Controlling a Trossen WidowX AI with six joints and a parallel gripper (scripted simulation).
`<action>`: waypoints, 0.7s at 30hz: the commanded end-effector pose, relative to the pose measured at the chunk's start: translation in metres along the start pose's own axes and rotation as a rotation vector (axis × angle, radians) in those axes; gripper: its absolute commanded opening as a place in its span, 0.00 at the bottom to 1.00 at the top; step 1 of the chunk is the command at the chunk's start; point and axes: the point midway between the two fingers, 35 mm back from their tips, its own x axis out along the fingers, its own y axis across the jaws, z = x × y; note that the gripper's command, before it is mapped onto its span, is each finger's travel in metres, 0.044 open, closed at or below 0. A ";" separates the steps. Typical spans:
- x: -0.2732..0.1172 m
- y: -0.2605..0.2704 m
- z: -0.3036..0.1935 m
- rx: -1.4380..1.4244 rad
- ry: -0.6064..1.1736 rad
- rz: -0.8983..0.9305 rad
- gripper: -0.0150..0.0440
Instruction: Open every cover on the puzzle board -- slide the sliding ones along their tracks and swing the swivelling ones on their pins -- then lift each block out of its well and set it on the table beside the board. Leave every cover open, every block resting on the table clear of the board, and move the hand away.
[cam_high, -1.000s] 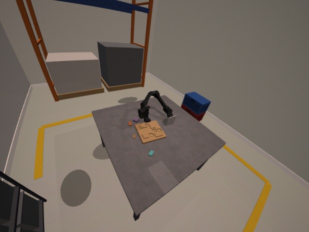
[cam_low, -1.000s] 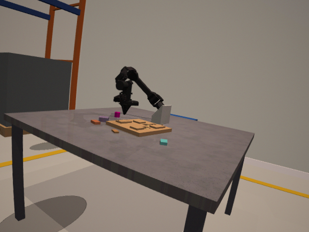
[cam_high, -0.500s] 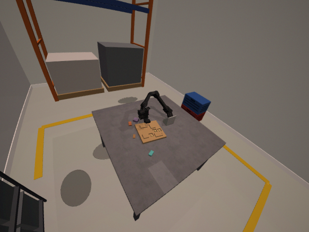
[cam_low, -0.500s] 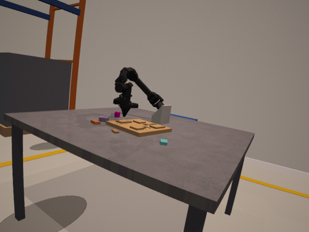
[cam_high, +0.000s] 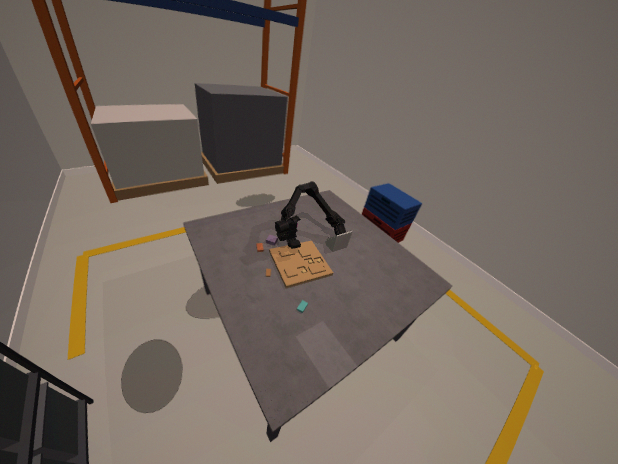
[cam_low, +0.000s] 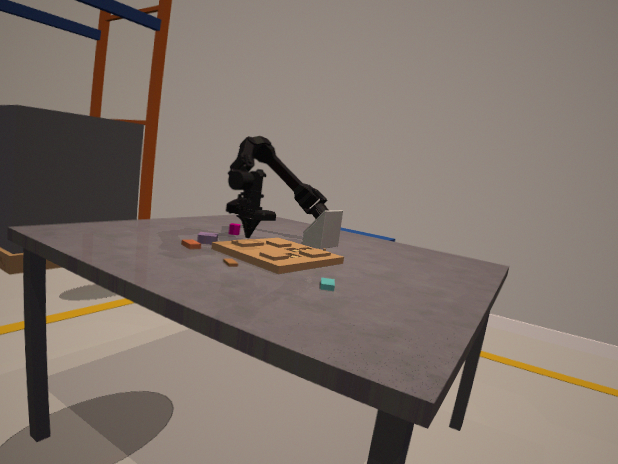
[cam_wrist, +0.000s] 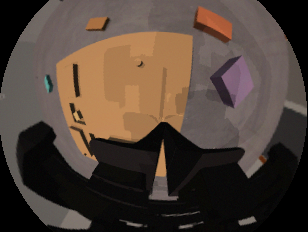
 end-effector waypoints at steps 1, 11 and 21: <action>0.006 -0.001 -0.002 -0.006 0.005 -0.005 0.25; 0.012 0.001 -0.003 -0.006 0.005 -0.006 0.25; 0.012 0.013 -0.007 -0.006 0.005 -0.005 0.25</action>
